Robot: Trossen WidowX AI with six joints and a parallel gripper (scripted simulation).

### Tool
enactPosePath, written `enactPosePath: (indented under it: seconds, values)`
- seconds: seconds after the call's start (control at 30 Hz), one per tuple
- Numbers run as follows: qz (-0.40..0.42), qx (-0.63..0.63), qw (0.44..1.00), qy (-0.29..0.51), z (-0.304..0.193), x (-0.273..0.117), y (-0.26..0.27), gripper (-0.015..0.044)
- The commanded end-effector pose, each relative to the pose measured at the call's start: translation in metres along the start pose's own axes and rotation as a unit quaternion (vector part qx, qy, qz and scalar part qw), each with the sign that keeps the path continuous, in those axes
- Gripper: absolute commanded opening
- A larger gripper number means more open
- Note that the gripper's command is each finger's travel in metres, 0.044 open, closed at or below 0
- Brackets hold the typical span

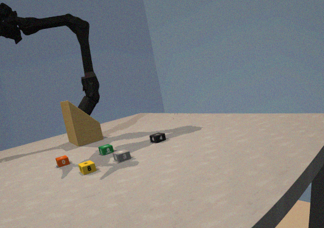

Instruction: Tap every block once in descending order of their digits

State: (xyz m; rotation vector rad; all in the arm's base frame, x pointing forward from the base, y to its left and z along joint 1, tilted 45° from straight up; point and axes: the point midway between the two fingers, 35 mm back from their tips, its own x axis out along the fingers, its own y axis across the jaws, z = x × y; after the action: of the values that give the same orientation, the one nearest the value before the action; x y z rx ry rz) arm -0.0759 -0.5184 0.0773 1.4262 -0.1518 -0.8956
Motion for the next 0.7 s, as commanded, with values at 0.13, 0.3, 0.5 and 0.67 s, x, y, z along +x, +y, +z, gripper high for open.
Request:
enactPosePath:
  seconds: [0.13,0.3,0.5,0.67]
  values:
    - [-0.062,-0.126,0.973,0.186,-0.129,0.098,-0.002,0.04]
    - [-0.083,-0.234,0.909,0.336,-0.234,0.13,-0.005,0.04]
    - [-0.071,-0.37,0.756,0.535,-0.368,0.124,-0.015,0.04]
    - [-0.023,-0.454,0.563,0.69,-0.461,0.08,-0.027,0.04]
